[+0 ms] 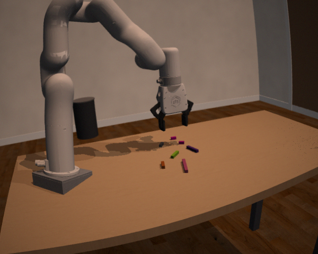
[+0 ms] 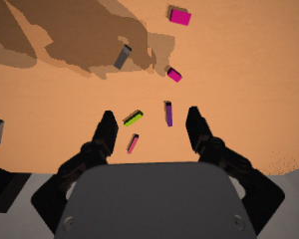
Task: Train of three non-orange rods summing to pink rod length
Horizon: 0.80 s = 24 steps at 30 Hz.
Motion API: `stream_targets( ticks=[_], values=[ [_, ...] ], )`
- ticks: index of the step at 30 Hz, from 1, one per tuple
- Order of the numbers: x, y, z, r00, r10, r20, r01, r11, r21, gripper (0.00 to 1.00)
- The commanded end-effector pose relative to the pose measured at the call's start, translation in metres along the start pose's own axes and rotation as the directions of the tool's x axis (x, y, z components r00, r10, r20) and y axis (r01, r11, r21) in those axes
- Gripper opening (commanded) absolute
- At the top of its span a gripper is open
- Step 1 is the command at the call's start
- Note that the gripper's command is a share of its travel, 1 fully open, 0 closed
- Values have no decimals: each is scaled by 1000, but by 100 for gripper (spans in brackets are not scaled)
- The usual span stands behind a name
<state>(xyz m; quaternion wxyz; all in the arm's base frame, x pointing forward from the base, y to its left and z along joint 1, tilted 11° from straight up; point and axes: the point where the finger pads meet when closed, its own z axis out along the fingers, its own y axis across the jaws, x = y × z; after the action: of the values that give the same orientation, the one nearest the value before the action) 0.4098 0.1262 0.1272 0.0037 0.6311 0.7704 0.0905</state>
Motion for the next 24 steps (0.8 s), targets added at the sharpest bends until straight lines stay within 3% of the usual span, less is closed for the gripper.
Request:
stream_targets(
  ticks=[1,9,11,12,16,24],
  values=[
    [9,7,-2,986,-166,-12,166,986,-4,100],
    [25,14,-3,909,-418,-10,417,909,-7,100],
    [25,14,-3,909,-418,-10,417,909,-7,100],
    [30,17,-3,867,-498,-9,498,867,-8,100],
    [36,20,-3,814,-581,-8,581,814,-9,100],
    [53,26,-4,633,-774,-5,774,633,-12,100]
  ],
)
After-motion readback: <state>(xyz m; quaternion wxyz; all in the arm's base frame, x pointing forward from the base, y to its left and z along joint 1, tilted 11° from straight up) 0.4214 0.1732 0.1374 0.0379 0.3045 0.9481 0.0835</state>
